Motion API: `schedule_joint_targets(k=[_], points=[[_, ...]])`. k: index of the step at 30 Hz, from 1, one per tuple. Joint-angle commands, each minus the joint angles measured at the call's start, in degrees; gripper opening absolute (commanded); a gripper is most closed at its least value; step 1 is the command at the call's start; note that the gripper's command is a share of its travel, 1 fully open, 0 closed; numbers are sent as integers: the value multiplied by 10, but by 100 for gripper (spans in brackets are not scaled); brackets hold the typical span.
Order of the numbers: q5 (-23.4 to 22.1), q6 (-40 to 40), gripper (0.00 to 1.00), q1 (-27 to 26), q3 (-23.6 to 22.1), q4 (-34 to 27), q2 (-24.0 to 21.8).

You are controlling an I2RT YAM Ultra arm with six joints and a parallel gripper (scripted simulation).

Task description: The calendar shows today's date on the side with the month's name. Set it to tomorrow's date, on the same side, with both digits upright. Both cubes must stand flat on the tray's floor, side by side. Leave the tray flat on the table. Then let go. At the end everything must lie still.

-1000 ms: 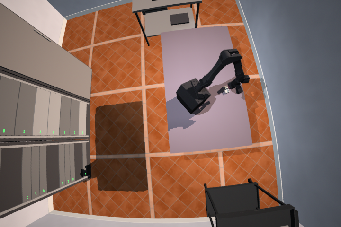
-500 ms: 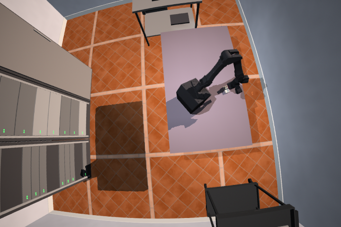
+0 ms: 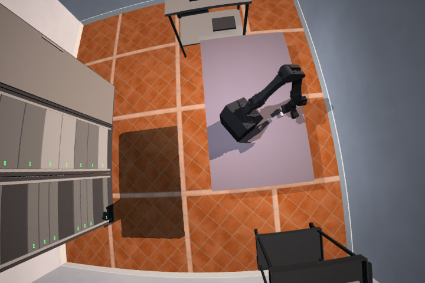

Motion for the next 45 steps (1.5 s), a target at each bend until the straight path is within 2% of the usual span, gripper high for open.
schedule_joint_targets(k=[1, 10, 45], points=[[12, 10, 27, 3, 3, 27, 16], [15, 15, 27, 3, 13, 43, 32], [15, 14, 27, 3, 13, 36, 32]])
